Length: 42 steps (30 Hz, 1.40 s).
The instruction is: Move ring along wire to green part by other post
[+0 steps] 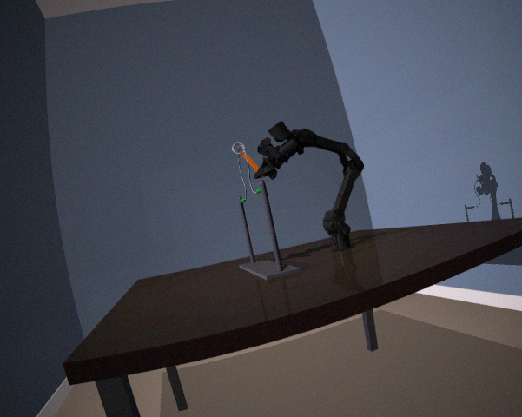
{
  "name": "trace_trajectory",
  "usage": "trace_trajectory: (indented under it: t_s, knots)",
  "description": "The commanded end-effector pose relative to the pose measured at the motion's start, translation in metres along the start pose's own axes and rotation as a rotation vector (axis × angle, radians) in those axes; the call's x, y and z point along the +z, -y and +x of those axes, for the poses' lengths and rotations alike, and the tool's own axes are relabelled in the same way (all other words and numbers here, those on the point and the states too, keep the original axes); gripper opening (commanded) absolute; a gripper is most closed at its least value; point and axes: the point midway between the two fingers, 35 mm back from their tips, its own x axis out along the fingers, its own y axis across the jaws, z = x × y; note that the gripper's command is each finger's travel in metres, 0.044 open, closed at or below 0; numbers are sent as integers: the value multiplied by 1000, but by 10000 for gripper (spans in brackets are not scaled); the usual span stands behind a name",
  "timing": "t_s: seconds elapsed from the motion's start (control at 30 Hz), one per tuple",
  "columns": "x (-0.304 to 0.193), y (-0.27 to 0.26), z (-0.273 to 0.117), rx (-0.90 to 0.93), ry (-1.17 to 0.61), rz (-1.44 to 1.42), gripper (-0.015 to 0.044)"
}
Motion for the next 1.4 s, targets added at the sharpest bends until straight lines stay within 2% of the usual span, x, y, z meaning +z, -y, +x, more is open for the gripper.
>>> trace_trajectory:
  t_s: [0.0, 1.37]
  knots:
    - [-1, 2, 1, -28, 3, -49, -150]
    - [4, 22, 0, -290, 73, -531, -150]
